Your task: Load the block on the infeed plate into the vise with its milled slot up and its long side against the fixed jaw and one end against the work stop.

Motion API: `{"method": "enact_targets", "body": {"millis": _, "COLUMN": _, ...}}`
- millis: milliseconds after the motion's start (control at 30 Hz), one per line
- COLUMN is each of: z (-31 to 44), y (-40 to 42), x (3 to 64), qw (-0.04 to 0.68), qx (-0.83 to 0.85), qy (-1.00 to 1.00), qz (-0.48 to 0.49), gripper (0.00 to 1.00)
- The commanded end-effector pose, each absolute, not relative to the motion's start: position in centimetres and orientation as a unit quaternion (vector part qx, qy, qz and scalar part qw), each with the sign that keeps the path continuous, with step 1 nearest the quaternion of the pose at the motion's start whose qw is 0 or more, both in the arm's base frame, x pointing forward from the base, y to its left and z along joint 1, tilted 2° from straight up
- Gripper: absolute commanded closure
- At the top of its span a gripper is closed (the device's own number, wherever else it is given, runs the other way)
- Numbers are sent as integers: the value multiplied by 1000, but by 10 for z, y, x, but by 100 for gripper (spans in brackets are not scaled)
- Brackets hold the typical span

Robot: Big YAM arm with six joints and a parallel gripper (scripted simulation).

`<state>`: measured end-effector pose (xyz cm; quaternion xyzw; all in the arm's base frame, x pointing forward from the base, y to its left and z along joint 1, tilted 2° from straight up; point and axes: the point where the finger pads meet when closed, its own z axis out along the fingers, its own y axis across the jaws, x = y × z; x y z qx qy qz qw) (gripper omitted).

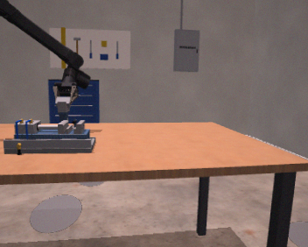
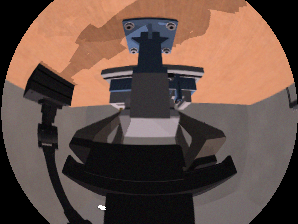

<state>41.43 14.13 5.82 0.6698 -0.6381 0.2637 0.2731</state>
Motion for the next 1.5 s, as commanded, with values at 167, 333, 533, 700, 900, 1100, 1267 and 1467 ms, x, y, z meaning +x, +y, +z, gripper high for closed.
{"method": "enact_targets", "body": {"millis": 167, "z": 65, "y": 155, "x": 424, "qw": 259, "qx": 671, "qy": -640, "qz": 271, "gripper": 100}}
{"method": "enact_targets", "body": {"millis": 333, "z": 65, "y": 155, "x": 424, "qw": 259, "qx": 671, "qy": -640, "qz": 271, "gripper": 100}}
{"method": "enact_targets", "body": {"millis": 533, "z": 66, "y": 155, "x": 424, "qw": 259, "qx": 671, "qy": -640, "qz": 271, "gripper": 100}}
{"method": "enact_targets", "body": {"millis": 700, "z": 68, "y": 155, "x": 425, "qw": 258, "qx": 671, "qy": -640, "qz": 271, "gripper": 100}}
{"method": "enact_targets", "body": {"millis": 900, "z": 75, "y": 157, "x": 427, "qw": 252, "qx": 670, "qy": -642, "qz": 273, "gripper": 100}}
{"method": "enact_targets", "body": {"millis": 1100, "z": 80, "y": 157, "x": 427, "qw": 247, "qx": 670, "qy": -644, "qz": 274, "gripper": 100}}
{"method": "enact_targets", "body": {"millis": 1267, "z": 86, "y": 158, "x": 428, "qw": 243, "qx": 670, "qy": -646, "qz": 275, "gripper": 100}}
{"method": "enact_targets", "body": {"millis": 1467, "z": 89, "y": 157, "x": 428, "qw": 243, "qx": 670, "qy": -646, "qz": 275, "gripper": 100}}
